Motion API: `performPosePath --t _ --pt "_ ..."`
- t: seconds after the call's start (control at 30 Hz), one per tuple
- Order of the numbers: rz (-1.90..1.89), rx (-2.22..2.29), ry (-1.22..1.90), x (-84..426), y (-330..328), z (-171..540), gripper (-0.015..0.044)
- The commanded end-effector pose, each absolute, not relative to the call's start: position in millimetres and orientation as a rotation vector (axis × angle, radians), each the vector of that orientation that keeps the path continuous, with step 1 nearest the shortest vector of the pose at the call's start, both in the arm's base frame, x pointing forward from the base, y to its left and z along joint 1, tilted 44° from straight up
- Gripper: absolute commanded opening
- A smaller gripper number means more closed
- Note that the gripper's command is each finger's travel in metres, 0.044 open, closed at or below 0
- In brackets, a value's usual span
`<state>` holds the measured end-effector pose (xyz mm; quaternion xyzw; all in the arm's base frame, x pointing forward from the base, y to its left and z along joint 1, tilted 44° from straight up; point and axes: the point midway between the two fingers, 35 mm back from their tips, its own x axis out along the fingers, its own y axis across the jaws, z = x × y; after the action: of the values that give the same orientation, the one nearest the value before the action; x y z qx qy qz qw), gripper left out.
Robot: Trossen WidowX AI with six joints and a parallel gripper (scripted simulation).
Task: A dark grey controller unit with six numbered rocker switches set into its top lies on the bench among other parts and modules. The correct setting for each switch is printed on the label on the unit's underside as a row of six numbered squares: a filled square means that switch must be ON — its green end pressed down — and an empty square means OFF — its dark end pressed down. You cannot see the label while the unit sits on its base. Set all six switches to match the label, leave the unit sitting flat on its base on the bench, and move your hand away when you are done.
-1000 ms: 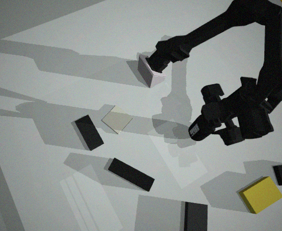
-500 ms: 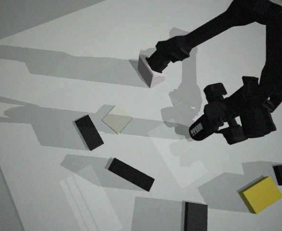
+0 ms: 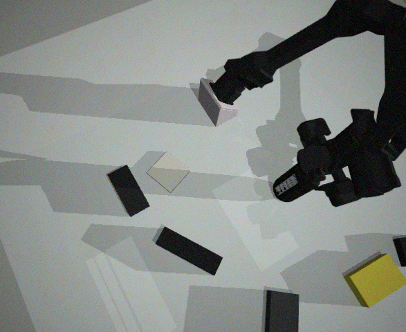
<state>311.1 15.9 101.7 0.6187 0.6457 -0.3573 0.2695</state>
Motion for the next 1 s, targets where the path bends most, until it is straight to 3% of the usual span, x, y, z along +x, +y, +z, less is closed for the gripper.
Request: performPosePath --t 0.0,0.97 --pt "-0.952 1.672 1.763 311 24 104 0.0338" --pt "-0.902 1.726 1.809 312 43 113 0.0337"
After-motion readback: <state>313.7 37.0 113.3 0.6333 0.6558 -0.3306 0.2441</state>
